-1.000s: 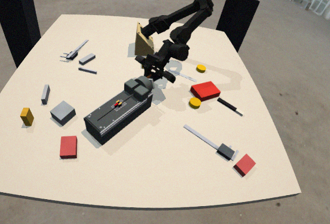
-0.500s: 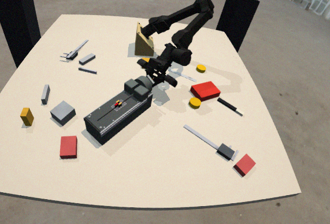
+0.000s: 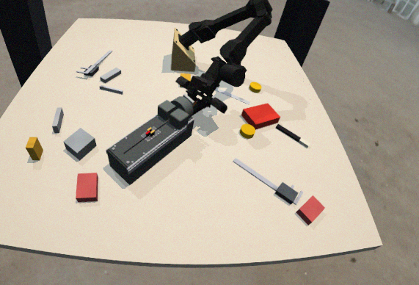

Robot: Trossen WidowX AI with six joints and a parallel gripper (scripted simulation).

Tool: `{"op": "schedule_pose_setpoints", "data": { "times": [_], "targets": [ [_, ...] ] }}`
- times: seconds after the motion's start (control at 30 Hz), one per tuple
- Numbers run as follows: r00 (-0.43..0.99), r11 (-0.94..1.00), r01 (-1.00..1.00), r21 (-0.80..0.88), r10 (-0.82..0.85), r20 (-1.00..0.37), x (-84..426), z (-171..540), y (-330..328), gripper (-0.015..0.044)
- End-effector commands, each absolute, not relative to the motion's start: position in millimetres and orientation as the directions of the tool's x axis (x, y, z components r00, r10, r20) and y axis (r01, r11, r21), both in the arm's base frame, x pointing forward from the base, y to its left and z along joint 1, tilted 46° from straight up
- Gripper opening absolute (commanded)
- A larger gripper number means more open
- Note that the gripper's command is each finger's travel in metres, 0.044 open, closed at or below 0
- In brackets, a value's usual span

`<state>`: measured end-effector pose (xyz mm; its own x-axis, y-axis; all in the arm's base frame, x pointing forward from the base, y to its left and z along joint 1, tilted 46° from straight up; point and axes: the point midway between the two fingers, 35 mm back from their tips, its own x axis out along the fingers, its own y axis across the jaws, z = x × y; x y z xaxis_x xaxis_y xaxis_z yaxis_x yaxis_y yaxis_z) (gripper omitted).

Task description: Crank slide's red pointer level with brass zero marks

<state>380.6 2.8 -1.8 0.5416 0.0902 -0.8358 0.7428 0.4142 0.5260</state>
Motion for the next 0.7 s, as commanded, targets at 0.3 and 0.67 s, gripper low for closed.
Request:
{"op": "schedule_pose_setpoints", "data": {
  "times": [0.3, 0.67],
  "targets": [
    [0.553, 0.417, 0.731, 0.539, 0.100, -0.827, 389.5, 3.7, 8.7, 0.0000],
    [0.553, 0.417, 0.731, 0.539, 0.100, -0.827, 390.8, 5.0, 9.2, 0.0000]
  ]
}}
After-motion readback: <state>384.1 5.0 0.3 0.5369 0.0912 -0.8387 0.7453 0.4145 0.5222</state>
